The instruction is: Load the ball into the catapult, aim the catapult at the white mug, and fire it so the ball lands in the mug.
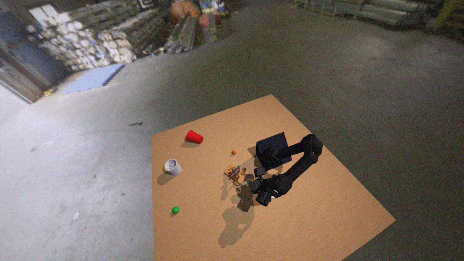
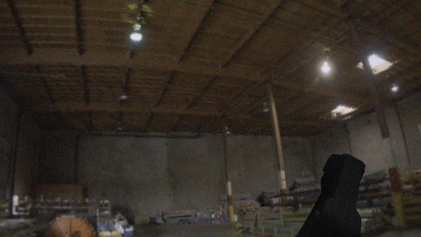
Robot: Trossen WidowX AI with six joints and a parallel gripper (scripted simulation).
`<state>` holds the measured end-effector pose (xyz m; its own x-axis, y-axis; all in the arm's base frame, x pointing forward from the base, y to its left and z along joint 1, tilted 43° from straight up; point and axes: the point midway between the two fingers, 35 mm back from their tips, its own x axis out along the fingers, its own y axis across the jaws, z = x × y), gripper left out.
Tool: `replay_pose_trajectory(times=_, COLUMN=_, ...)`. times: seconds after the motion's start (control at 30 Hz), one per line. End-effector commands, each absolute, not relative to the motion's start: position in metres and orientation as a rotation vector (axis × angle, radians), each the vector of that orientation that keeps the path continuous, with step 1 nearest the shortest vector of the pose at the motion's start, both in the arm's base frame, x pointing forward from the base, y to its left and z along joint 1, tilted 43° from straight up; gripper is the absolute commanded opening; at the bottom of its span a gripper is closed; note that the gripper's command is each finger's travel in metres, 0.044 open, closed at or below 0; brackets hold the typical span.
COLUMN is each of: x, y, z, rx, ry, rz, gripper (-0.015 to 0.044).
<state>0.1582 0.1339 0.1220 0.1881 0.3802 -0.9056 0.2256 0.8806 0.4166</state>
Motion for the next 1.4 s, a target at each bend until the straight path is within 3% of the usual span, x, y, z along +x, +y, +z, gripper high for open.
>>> replay_pose_trajectory(times=0.0, x=0.171, y=0.12, z=0.117, rx=0.581, ry=1.483, rz=0.036, gripper=0.044)
replay_pose_trajectory(times=0.5, x=0.219, y=0.056, z=0.106, rx=0.957, ry=1.707, rz=-0.162, gripper=0.044)
replay_pose_trajectory(times=0.83, x=0.245, y=-0.017, z=0.093, rx=1.301, ry=1.717, rz=-0.19, gripper=0.044)
replay_pose_trajectory(times=1.03, x=0.246, y=-0.023, z=0.092, rx=1.327, ry=1.713, rz=-0.19, gripper=0.044)
replay_pose_trajectory(times=1.37, x=0.246, y=-0.023, z=0.092, rx=1.327, ry=1.713, rz=-0.19, gripper=0.0177)
